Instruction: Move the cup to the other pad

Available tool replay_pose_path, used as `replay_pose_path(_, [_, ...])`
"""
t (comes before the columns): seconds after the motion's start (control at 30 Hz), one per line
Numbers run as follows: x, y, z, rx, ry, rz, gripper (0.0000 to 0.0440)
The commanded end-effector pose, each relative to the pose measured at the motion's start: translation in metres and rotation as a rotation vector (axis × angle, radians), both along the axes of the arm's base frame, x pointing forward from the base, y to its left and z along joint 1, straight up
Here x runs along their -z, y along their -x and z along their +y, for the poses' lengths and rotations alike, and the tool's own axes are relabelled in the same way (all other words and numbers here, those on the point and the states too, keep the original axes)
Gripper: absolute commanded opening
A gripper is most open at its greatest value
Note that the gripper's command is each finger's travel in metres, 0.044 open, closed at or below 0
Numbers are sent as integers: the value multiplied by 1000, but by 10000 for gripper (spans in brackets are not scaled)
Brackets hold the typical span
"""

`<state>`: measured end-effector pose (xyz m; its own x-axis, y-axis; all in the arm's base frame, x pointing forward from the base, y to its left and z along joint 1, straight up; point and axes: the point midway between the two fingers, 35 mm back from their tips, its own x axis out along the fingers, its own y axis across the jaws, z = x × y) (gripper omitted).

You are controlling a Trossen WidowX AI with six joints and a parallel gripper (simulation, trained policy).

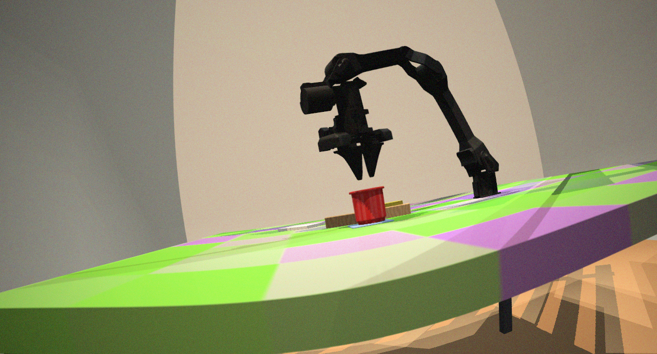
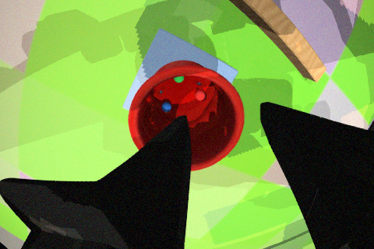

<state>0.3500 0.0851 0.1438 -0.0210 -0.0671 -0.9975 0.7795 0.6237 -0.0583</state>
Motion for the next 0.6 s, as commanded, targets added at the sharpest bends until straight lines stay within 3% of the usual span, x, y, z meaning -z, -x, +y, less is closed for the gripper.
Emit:
replay_pose_path(0.0, [11, 1, -1, 7, 15, 21, 184])
replay_pose_path(0.57, [76, 6, -2, -59, 39, 96, 178])
